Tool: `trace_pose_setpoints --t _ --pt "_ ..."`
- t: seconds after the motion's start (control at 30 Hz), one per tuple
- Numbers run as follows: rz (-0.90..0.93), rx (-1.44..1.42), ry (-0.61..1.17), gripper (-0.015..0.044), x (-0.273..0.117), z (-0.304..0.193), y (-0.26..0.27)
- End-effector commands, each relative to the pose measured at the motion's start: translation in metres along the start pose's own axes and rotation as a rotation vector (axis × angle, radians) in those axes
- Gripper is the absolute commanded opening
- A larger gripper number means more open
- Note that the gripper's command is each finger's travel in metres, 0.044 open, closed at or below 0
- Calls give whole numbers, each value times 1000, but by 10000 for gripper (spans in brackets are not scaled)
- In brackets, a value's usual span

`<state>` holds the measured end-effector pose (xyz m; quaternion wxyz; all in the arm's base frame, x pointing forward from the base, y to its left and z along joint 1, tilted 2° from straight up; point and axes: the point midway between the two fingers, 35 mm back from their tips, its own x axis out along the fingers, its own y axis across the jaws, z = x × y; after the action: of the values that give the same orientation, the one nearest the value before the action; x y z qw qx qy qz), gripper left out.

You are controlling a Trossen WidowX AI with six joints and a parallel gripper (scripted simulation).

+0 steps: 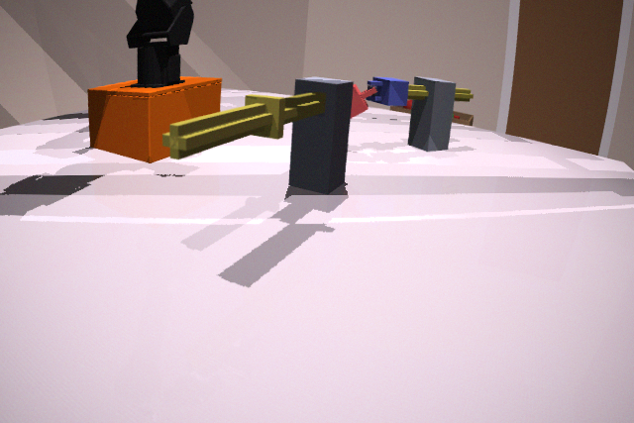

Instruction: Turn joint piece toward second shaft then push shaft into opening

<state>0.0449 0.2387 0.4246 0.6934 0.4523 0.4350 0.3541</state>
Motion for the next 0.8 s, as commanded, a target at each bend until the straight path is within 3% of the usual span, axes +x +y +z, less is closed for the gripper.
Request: trace_pose_setpoints --t 0.0,0.43,0.77 --pt "-105 -85 -29 440 25 4 -23" --pt "-471 -259 -56 440 82 36 -113" --pt "-789 -301 13 440 98 67 -201"
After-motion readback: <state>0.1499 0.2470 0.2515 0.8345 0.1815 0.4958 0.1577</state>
